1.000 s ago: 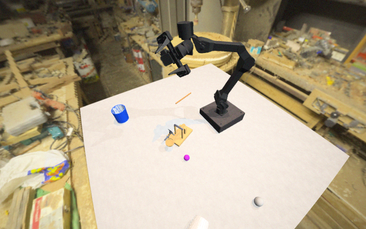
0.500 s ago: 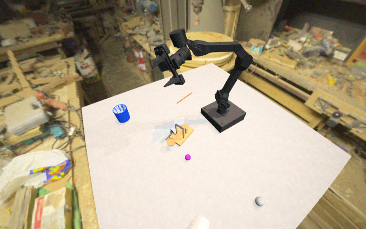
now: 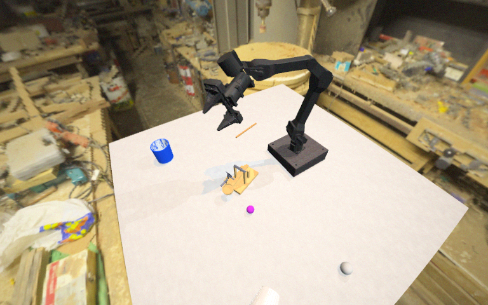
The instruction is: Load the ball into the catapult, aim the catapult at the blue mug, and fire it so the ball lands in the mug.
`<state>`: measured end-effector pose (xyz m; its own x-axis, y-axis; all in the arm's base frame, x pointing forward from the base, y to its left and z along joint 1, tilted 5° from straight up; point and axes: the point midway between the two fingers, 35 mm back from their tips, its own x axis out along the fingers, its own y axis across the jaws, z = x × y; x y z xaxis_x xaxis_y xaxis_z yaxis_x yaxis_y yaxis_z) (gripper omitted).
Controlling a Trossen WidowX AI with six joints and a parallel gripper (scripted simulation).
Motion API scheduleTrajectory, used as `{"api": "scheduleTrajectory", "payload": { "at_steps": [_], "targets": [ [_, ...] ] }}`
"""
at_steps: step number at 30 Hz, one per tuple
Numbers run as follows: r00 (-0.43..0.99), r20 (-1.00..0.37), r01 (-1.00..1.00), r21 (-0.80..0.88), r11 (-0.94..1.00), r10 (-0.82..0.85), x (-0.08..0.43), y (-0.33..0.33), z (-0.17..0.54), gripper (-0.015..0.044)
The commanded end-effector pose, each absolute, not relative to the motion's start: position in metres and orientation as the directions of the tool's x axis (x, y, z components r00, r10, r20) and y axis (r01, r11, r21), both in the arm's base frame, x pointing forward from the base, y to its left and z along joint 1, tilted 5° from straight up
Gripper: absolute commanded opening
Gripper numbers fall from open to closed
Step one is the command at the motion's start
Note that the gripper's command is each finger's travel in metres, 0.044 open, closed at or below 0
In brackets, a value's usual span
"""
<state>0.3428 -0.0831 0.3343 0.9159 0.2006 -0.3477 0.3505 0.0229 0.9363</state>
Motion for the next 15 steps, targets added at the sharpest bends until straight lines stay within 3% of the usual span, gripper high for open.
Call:
{"api": "scheduleTrajectory", "payload": {
  "at_steps": [1, 15],
  "targets": [
    [0.900, -0.392, 0.382, 0.920, 0.086, 0.189, 0.345, -0.083, 0.322, 0.0440],
    [0.800, -0.580, 0.497, 0.784, 0.373, 0.153, 0.348, -0.078, 0.270, 0.0440]
  ]
}}
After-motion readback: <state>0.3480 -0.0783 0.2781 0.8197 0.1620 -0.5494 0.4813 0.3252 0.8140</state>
